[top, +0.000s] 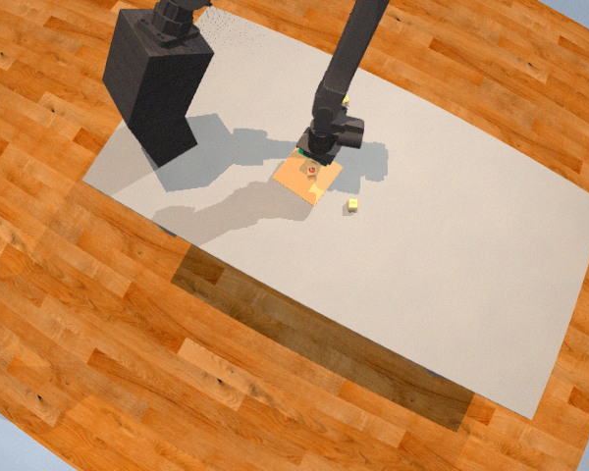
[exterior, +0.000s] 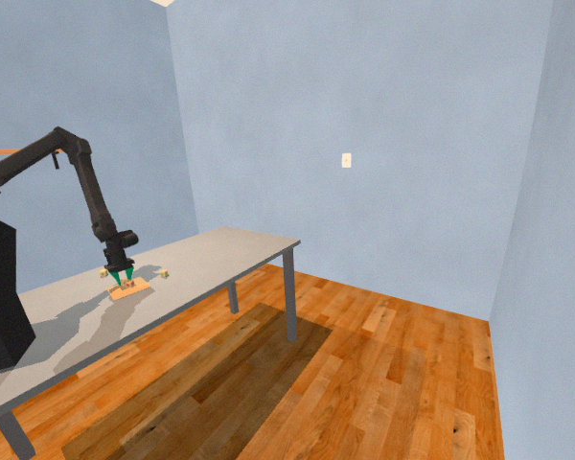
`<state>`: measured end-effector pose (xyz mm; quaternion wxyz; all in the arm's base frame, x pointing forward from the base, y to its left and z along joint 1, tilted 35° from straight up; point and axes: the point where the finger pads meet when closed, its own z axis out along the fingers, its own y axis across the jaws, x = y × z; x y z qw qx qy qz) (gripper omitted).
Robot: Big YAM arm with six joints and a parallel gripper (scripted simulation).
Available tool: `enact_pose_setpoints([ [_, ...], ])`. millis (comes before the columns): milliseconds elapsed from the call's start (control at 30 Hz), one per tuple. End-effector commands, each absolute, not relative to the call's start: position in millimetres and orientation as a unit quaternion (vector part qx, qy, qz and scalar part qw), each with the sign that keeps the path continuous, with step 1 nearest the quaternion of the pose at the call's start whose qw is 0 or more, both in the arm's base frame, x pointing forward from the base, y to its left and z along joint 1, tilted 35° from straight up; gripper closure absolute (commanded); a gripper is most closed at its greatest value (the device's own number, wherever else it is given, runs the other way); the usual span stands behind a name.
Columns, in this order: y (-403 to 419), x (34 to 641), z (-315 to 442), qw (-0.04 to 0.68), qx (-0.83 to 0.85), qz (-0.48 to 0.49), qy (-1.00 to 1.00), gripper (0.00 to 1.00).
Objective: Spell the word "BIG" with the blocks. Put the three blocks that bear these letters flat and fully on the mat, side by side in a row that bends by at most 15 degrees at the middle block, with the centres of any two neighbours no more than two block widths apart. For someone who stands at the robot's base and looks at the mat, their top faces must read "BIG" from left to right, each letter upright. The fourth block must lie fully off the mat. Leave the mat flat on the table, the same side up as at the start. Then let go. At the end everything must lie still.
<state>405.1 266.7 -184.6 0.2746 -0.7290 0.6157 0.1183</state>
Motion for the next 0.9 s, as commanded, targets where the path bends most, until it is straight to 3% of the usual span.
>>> enact_pose_setpoints([
  [0,270,407,-181,0.28,-0.729,0.116,0.614,0.61],
  [867,248,405,-160,0.279,-0.726,0.114,0.618,0.61],
])
